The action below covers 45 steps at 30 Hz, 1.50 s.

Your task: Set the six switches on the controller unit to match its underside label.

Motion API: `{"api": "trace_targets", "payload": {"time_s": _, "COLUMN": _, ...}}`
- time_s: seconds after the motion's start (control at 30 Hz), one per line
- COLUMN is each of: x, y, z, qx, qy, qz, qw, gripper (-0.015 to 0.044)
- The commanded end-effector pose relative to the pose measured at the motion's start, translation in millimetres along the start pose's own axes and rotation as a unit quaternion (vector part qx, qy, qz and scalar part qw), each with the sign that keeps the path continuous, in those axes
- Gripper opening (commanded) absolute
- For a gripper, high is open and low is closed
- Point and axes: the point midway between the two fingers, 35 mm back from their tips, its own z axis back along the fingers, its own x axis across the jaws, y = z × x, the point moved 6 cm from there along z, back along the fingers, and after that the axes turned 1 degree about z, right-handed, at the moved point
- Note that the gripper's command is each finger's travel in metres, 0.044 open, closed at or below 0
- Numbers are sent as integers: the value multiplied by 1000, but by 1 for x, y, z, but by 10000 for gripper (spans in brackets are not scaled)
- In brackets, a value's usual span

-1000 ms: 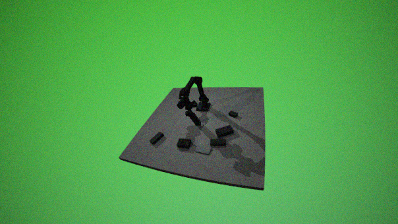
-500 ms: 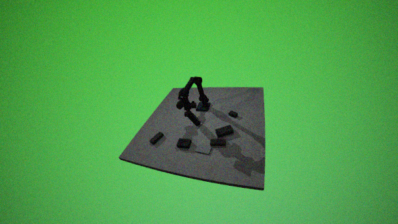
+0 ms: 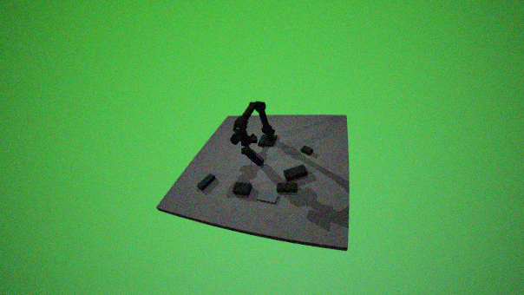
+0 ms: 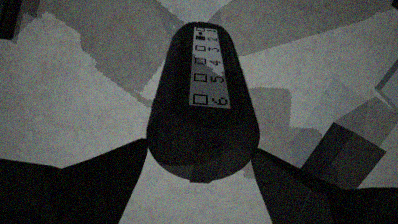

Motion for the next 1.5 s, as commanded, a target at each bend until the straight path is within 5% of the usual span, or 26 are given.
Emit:
{"api": "trace_targets", "payload": {"time_s": 0.0, "x": -1, "y": 4, "z": -6, "qx": -2, "qy": -7, "qz": 2, "qw": 1000, "gripper": 338}}
{"api": "trace_targets", "payload": {"time_s": 1.47, "x": 0, "y": 32, "z": -26, "qx": -1, "qy": -7, "qz": 2, "qw": 1000, "gripper": 338}}
